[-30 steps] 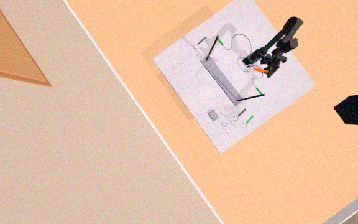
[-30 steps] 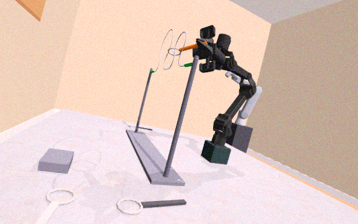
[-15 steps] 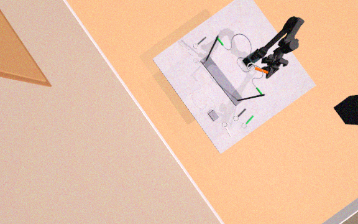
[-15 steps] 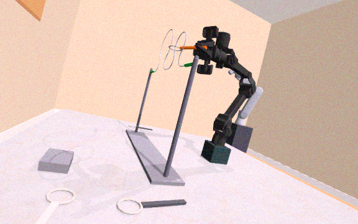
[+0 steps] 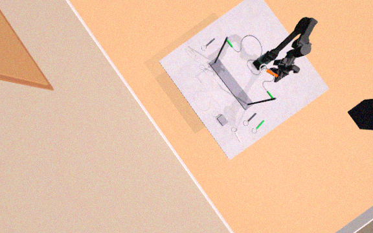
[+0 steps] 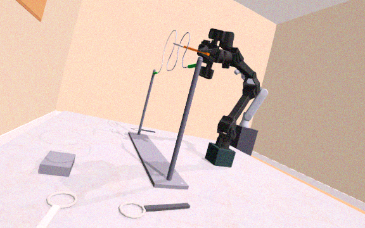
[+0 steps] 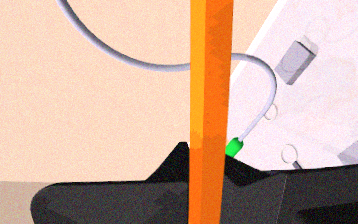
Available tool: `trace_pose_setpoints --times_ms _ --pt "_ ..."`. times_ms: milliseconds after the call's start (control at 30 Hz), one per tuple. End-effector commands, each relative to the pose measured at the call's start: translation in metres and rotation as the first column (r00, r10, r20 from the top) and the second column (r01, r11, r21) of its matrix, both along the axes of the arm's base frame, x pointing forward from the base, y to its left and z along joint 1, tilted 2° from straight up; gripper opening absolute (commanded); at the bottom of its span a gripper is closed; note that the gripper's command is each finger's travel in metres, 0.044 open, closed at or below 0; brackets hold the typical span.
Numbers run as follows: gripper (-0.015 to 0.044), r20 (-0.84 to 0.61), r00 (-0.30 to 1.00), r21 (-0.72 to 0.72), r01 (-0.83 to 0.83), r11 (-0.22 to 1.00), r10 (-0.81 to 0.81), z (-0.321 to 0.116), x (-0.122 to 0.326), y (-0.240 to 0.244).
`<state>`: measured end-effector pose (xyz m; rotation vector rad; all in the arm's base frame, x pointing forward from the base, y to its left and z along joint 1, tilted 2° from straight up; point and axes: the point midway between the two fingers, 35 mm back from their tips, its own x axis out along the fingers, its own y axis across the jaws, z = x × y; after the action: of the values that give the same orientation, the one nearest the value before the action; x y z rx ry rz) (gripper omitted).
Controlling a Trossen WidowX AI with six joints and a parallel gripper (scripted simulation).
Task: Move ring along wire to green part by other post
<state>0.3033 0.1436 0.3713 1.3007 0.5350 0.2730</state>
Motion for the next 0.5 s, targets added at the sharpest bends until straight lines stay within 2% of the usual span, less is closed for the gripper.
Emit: trace_pose_setpoints --times_ms 0,467 --pt "-0.0150 0.007 1.000 -0.077 0.001 0.997 0.000 -0.002 0.001 -0.001" --pt "-0.0150 0.015 1.000 -0.350 0.003 0.937 0.002 -0.019 0.001 -0.008"
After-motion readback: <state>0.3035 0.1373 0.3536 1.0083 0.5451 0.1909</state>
